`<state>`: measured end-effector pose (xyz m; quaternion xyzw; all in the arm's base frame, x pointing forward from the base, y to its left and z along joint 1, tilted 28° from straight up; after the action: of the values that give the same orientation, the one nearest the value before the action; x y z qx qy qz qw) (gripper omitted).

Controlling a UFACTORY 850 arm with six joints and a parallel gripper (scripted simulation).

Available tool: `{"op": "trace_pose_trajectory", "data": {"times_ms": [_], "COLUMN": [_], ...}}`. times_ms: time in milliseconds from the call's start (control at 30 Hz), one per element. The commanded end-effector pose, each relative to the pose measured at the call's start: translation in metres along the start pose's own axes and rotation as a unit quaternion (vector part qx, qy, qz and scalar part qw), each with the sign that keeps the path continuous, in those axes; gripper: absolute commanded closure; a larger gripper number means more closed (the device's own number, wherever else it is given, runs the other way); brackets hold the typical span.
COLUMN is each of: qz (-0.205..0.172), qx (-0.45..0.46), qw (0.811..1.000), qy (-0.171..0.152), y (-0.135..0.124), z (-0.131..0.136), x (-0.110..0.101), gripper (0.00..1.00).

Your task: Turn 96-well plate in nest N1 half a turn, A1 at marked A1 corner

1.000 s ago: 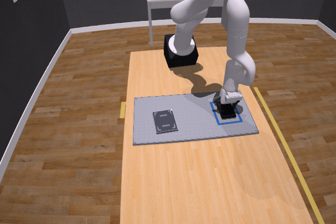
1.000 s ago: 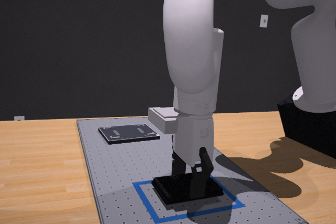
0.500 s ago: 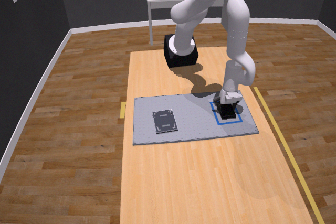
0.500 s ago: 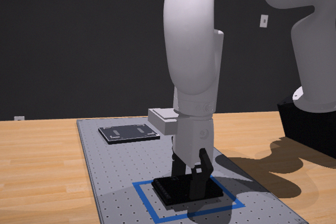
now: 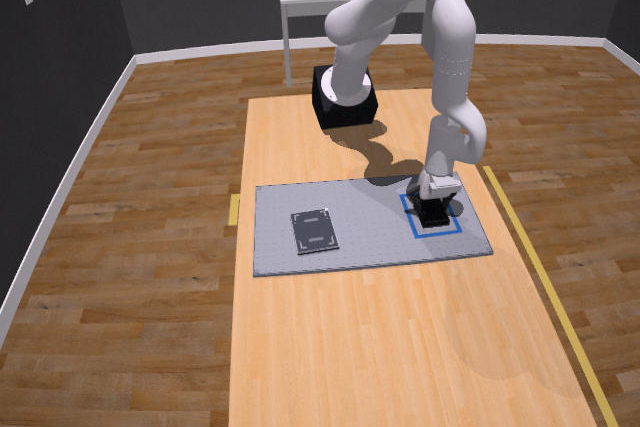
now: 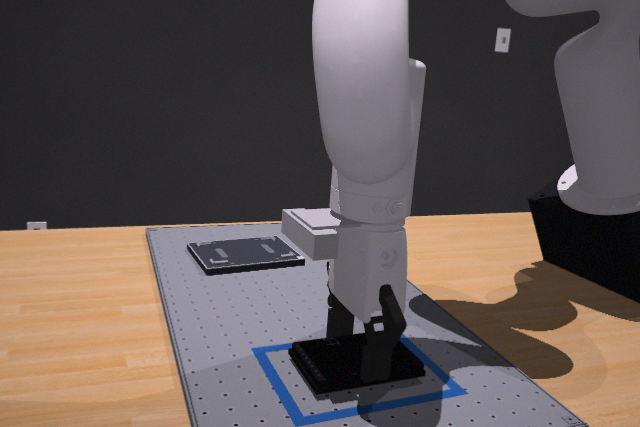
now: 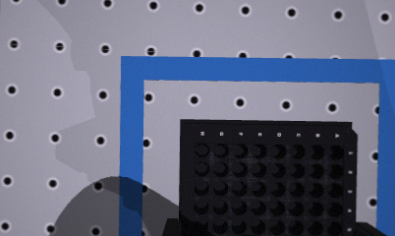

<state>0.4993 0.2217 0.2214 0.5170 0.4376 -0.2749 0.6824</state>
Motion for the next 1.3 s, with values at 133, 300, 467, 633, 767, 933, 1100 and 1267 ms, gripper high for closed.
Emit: {"op": "trace_pose_trajectory", "data": {"times_ms": [133, 300, 467, 633, 767, 933, 1100, 1267], "qz": [0.001, 0.001, 0.001, 0.001, 0.001, 0.001, 0.001, 0.001], "qx": [0.0, 0.0, 0.0, 0.0, 0.0, 0.0, 0.0, 0.0], "qw": [1.0, 1.0, 1.0, 1.0, 1.0, 1.0, 1.0, 1.0], "qy": [0.0, 0.0, 0.0, 0.0, 0.0, 0.0, 0.0, 0.0], "y": [0.0006, 0.0006, 0.0006, 0.0006, 0.0006, 0.0006, 0.0006, 0.0006], "z": [-0.0001, -0.0001, -0.0001, -0.0001, -0.0001, -0.0001, -0.0001, -0.0001], "x": [0.0007, 0.0016, 0.0023, 0.0029, 0.0036, 0.0044, 0.0049, 0.0056], "gripper": [1.0, 1.0, 1.0, 1.0, 1.0, 1.0, 1.0, 1.0]}}
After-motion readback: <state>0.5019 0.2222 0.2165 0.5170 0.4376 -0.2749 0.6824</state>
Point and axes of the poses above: the point where the finger pads meet when closed, its own x axis out along the fingers, its own z axis across the jaws, y = z × x, the point moved 8 cm from there along -x, back along the fingers, and after that the axes turned 14 degrees about -x, right-handed, at the moved point
